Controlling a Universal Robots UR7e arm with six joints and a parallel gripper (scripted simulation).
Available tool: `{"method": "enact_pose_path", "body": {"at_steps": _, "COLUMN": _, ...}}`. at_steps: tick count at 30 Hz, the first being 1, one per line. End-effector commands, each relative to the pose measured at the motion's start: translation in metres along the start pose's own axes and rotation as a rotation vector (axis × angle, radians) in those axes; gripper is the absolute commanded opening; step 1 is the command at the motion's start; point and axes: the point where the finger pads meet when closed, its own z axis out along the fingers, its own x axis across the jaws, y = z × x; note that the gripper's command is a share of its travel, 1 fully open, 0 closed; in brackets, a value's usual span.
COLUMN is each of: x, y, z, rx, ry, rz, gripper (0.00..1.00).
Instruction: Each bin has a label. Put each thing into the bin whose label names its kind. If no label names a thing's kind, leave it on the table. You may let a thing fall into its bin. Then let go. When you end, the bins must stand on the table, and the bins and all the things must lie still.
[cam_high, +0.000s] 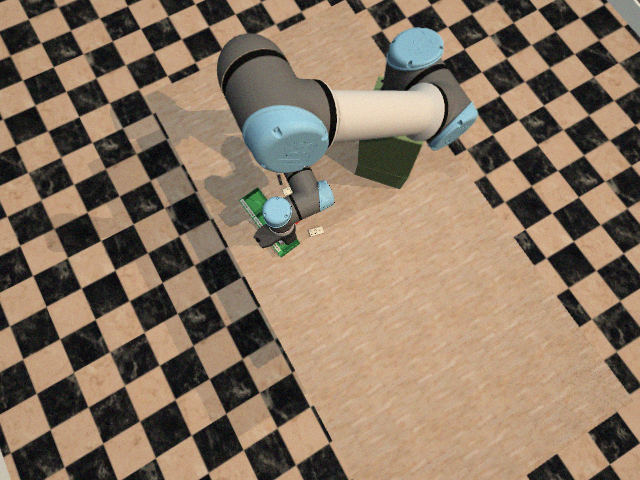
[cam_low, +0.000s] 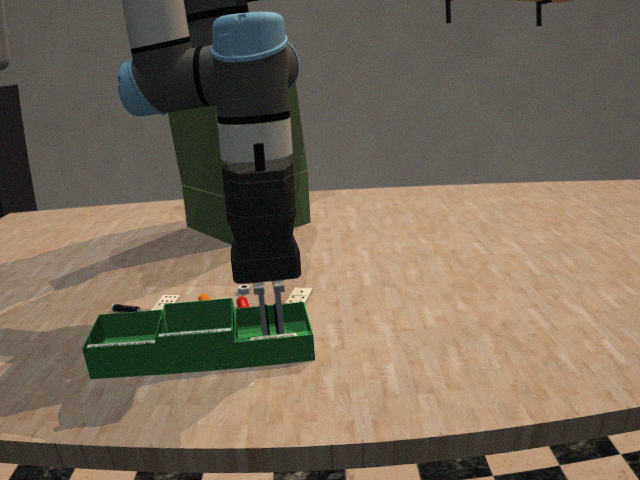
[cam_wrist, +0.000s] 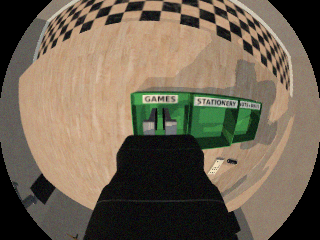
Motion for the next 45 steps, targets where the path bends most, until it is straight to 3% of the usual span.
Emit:
{"method": "enact_pose_path", "body": {"at_steps": 1, "x": 0.000, "y": -0.001, "z": -0.001, "rx": 0.004, "ry": 0.001, "rz": 0.000, "gripper": 0.31}}
{"method": "enact_pose_path", "body": {"at_steps": 28, "x": 0.000, "y": 0.000, "z": -0.032, "rx": 0.002, "ry": 0.000, "rz": -0.001, "gripper": 0.31}}
{"method": "enact_pose_path", "body": {"at_steps": 37, "x": -0.001, "y": 0.000, "z": -0.059, "rx": 0.002, "ry": 0.000, "rz": -0.002, "gripper": 0.31}}
{"method": "enact_pose_path", "body": {"at_steps": 43, "x": 0.000, "y": -0.001, "z": -0.061, "rx": 0.003, "ry": 0.001, "rz": 0.000, "gripper": 0.31}}
{"method": "enact_pose_path", "body": {"at_steps": 45, "x": -0.001, "y": 0.000, "z": -0.077, "rx": 0.002, "ry": 0.000, "rz": -0.001, "gripper": 0.31}}
